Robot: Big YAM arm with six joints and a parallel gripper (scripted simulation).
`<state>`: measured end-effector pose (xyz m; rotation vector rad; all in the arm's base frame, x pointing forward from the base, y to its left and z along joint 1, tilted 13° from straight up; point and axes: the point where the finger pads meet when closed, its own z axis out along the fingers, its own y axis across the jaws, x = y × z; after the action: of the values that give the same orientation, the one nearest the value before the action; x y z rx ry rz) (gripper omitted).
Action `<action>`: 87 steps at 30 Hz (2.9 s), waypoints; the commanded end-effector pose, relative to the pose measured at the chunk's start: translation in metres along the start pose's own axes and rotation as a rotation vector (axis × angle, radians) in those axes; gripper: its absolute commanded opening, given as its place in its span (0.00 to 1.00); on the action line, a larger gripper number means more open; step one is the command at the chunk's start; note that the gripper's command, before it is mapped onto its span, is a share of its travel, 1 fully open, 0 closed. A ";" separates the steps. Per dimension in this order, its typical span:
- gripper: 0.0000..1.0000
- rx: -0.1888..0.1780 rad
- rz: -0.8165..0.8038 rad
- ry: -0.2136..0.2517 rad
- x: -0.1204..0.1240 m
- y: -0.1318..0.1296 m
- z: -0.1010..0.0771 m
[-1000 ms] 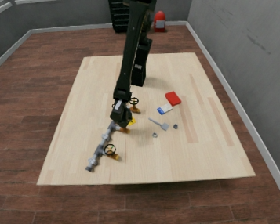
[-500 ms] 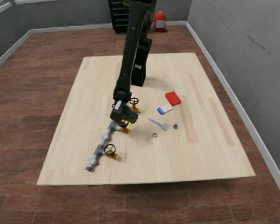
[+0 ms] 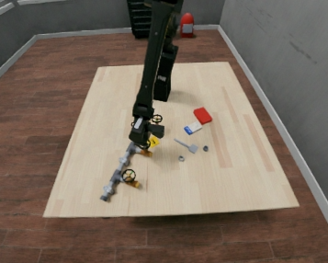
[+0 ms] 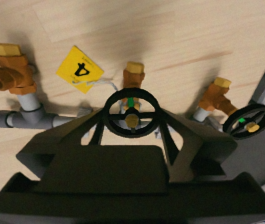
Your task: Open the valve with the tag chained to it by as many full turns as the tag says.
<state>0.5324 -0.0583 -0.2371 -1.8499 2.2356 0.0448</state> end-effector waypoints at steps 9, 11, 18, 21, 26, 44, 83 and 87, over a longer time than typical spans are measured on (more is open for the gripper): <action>0.00 -0.003 -0.139 0.000 -0.002 -0.002 -0.002; 0.00 -0.003 -0.139 0.000 -0.002 -0.002 -0.002; 1.00 0.000 -0.139 0.000 -0.002 -0.004 -0.002; 1.00 0.000 -0.139 0.000 -0.002 -0.004 -0.002; 1.00 0.000 -0.139 0.000 -0.002 -0.004 -0.002; 1.00 0.000 -0.065 0.000 -0.002 -0.004 -0.002; 1.00 0.002 1.923 -0.015 -0.002 -0.006 -0.002; 1.00 -0.001 2.149 -0.017 -0.002 -0.006 -0.002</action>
<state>0.5315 -0.0553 -0.2367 0.7088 2.9239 0.3436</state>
